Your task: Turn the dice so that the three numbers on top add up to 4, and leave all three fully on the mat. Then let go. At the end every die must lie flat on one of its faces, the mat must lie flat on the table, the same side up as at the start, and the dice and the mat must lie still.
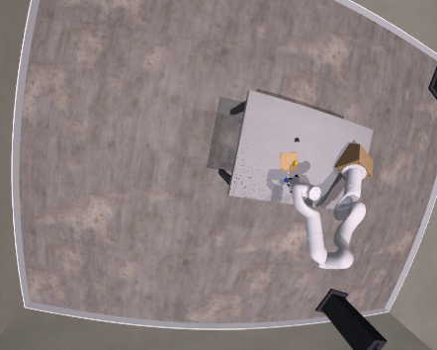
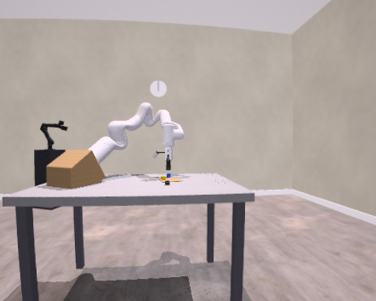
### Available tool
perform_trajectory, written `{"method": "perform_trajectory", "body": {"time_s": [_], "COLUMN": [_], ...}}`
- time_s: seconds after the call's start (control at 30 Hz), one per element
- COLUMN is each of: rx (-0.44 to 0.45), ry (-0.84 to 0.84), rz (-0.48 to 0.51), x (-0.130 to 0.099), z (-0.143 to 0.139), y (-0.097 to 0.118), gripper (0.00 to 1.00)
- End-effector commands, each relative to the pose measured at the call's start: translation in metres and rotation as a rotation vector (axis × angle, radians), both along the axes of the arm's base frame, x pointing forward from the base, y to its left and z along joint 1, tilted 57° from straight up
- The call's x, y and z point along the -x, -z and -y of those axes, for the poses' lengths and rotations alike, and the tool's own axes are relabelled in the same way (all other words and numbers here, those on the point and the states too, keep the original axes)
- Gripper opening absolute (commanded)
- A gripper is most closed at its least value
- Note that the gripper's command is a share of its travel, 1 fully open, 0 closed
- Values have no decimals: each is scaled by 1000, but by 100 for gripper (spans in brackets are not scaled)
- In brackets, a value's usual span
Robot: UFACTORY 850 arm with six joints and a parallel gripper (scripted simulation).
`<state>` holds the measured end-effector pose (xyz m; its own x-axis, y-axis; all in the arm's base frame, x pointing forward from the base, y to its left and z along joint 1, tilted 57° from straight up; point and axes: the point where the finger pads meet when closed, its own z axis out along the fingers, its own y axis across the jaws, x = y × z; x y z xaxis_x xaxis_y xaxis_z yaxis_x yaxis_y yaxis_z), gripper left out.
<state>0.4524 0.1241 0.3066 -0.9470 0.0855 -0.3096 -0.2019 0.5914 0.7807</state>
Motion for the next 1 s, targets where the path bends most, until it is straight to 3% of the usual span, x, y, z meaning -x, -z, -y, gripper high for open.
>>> {"method": "perform_trajectory", "body": {"time_s": [0.0, 0.97], "rx": [0, 0], "ry": [1, 1], "rz": [1, 1], "x": [-2, -7], "z": [-4, -18], "y": [3, 12], "gripper": [42, 42]}}
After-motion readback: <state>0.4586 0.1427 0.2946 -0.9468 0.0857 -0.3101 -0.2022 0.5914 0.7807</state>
